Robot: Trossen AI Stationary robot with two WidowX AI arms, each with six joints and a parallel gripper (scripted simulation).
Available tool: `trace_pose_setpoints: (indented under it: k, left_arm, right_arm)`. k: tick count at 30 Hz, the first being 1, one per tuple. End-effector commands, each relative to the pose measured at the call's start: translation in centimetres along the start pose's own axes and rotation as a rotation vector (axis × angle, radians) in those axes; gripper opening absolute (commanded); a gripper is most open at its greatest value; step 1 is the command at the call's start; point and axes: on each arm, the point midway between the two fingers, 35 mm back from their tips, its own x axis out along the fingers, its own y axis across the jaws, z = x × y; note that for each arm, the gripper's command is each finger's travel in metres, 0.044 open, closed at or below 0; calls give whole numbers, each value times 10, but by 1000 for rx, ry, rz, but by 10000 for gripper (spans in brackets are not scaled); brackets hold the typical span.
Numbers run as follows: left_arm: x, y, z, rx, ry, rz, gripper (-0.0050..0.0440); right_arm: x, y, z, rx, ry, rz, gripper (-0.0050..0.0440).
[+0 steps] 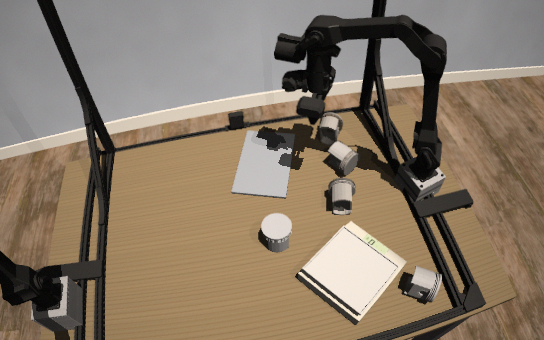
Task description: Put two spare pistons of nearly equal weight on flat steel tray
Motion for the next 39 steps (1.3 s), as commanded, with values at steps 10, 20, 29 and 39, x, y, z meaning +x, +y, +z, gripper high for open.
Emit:
trace_pose_setpoints:
  k: [10, 20, 29, 39]
  left_arm:
    - [1, 52, -7, -177, 4, 0, 378]
    - [1, 101, -19, -339, 5, 0, 378]
    - [1, 133, -33, -425, 5, 0, 378]
    - [1, 172, -55, -590, 5, 1, 378]
  right_arm:
    - [0, 0, 0, -1, 1, 2, 440]
    - [0, 0, 0, -1, 1, 2, 440]
    - [0, 0, 0, -1, 1, 2, 440]
    - [0, 0, 0, -1, 1, 2, 440]
